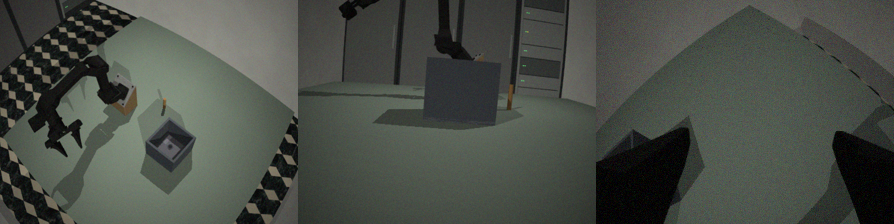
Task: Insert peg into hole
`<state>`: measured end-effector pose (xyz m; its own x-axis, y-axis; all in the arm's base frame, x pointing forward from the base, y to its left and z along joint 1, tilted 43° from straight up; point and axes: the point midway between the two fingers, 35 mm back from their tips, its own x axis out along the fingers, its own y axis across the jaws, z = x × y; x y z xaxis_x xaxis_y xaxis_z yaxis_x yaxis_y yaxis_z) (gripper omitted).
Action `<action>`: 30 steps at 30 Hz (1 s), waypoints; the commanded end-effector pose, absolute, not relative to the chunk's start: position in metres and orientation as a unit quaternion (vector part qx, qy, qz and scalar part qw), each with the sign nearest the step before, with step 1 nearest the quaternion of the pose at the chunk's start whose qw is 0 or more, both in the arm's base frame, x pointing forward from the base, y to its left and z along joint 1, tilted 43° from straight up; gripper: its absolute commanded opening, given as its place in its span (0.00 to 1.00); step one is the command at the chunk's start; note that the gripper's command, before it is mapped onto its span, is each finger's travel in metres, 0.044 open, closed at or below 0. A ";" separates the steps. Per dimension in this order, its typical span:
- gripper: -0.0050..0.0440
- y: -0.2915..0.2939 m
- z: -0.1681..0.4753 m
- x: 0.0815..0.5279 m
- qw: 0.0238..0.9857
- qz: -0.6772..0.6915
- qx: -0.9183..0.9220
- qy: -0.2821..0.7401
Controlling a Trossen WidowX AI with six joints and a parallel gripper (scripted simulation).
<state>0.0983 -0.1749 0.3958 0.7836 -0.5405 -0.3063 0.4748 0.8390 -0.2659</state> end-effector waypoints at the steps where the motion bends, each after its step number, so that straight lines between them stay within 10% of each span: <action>1: 0.92 -0.175 0.396 0.098 0.940 -0.270 -0.087 0.188; 19: 1.00 -0.177 0.392 0.102 0.944 -0.261 -0.069 0.189; 30: 1.00 -0.186 0.310 0.186 0.930 -0.129 0.206 0.276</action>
<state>0.1639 -0.1893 0.3343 0.8346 -0.2230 -0.5037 0.3650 0.9088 0.2023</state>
